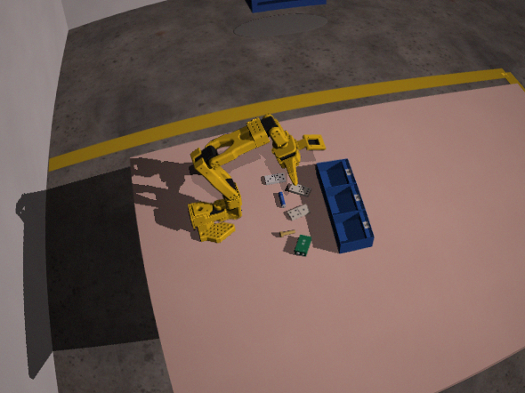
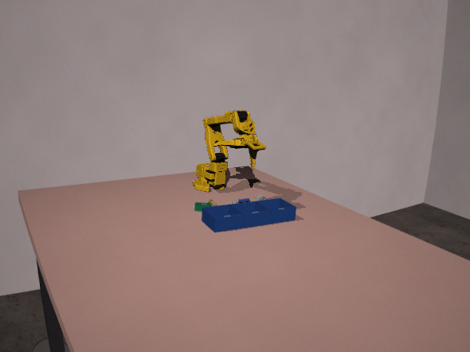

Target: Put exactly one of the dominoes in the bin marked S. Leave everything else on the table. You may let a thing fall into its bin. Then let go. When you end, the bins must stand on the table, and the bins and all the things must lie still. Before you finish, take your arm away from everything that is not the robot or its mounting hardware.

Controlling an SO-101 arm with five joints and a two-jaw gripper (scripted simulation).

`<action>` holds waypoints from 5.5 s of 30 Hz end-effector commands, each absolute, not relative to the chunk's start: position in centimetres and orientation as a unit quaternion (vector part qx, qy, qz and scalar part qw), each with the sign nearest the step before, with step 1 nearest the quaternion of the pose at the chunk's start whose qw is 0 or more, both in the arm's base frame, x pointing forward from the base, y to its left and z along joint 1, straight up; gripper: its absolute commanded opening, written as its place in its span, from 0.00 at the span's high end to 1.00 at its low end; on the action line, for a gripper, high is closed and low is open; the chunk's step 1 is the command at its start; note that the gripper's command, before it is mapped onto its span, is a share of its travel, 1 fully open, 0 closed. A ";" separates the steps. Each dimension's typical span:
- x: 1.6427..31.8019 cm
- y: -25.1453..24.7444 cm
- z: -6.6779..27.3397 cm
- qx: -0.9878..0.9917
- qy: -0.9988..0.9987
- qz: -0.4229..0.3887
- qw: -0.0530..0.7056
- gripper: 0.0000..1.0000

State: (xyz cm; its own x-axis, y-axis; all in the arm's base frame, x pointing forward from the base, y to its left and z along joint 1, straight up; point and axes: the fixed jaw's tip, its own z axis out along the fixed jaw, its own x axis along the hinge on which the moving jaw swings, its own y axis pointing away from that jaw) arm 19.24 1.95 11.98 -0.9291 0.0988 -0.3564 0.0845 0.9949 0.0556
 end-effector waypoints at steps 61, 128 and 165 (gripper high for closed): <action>24.0 -4.8 12.9 0.009 0.966 -0.056 0.251 0.00; 30.8 -12.2 14.0 0.017 0.911 -0.153 0.382 0.00; 31.1 -12.7 14.4 0.017 0.905 -0.162 0.393 0.00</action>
